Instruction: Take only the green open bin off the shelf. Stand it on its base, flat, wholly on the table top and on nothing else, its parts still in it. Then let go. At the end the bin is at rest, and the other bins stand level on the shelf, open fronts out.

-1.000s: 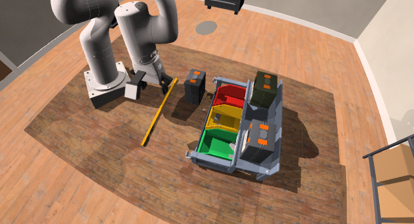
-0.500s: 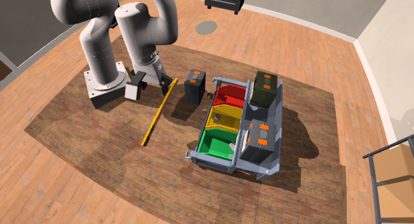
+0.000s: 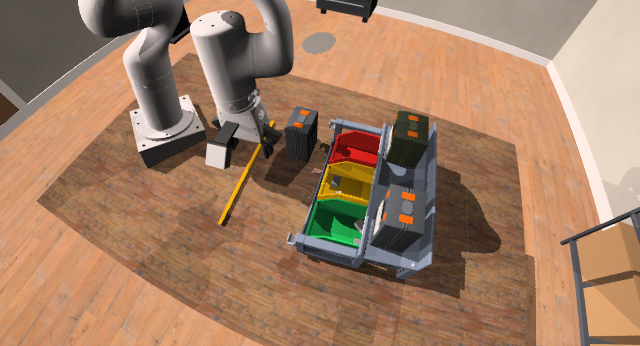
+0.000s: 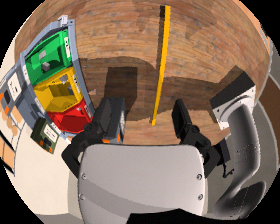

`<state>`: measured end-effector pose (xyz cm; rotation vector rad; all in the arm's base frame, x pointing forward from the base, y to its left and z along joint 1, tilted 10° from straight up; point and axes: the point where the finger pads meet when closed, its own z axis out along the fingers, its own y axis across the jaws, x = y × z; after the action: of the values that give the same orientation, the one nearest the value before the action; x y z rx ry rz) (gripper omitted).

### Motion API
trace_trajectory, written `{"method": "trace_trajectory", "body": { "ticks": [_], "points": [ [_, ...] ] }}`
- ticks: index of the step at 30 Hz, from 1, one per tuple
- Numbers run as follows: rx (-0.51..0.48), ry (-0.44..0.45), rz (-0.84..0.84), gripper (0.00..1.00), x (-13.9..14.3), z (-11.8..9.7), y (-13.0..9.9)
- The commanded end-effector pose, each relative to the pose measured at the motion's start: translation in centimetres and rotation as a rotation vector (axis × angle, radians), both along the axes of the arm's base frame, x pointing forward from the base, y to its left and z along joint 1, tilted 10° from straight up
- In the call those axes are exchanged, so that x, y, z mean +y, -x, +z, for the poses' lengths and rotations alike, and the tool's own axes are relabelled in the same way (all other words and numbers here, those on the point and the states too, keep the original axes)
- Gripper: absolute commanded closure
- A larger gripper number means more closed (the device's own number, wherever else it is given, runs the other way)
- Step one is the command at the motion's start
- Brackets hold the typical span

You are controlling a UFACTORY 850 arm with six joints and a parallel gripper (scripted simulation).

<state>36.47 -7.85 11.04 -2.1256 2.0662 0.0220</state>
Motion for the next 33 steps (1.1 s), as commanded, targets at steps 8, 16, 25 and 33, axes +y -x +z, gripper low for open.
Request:
{"method": "trace_trajectory", "body": {
  "ticks": [8,16,25,33],
  "points": [
    [0.006,0.001,0.0,0.0,-0.4,0.0,-1.0],
    [0.006,0.001,0.0,0.0,-2.1,0.2,-4.6],
    [0.006,0.001,0.0,0.0,-2.5,0.2,-5.5],
    [0.006,0.001,0.0,0.0,-4.2,0.3,-9.1]
  ]
}}
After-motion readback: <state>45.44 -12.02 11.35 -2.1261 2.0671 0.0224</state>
